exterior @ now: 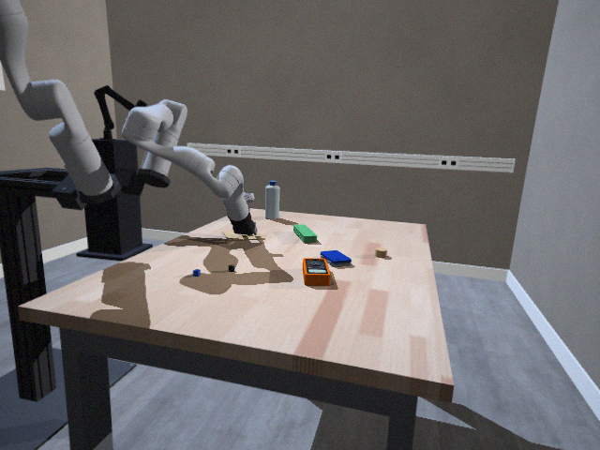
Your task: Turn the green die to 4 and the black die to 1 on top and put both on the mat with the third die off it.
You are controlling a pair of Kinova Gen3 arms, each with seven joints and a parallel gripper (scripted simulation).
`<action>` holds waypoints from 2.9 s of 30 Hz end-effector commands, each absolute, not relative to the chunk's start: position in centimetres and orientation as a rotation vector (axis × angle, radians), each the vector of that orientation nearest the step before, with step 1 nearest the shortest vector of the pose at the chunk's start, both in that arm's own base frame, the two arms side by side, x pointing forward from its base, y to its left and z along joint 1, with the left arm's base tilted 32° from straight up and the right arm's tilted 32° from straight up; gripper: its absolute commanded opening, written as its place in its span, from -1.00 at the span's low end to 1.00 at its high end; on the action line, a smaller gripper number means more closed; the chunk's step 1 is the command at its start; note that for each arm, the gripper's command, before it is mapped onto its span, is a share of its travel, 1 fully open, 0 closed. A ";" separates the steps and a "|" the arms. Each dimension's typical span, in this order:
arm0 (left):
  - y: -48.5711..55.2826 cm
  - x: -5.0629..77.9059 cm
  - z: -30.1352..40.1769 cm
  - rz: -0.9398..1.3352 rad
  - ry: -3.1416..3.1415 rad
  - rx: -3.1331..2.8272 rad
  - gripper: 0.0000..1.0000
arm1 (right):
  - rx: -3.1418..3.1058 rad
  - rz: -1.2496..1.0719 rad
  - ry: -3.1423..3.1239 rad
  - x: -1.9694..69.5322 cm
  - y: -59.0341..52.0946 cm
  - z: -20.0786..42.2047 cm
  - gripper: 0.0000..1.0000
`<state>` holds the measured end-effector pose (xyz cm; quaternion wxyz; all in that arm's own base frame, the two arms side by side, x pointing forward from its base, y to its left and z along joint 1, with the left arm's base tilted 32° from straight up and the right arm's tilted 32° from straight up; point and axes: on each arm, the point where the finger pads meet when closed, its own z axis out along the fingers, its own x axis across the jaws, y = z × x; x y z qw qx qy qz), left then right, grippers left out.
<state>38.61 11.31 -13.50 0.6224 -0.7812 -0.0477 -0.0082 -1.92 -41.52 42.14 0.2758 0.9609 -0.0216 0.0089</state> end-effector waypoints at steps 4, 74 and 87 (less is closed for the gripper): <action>11.2 38.7 -13.4 -0.021 -0.110 -1.795 0.87 | 2.580 0.024 -0.058 -1.9 -41.5 42.2 1.00; 7.8 38.4 -7.2 -0.036 -0.111 -2.062 0.87 | 2.580 0.024 -0.058 -1.9 -41.5 42.2 1.00; 7.8 38.4 -7.3 -0.033 -0.109 -2.217 0.87 | 2.580 0.024 -0.058 -1.9 -41.5 42.2 1.00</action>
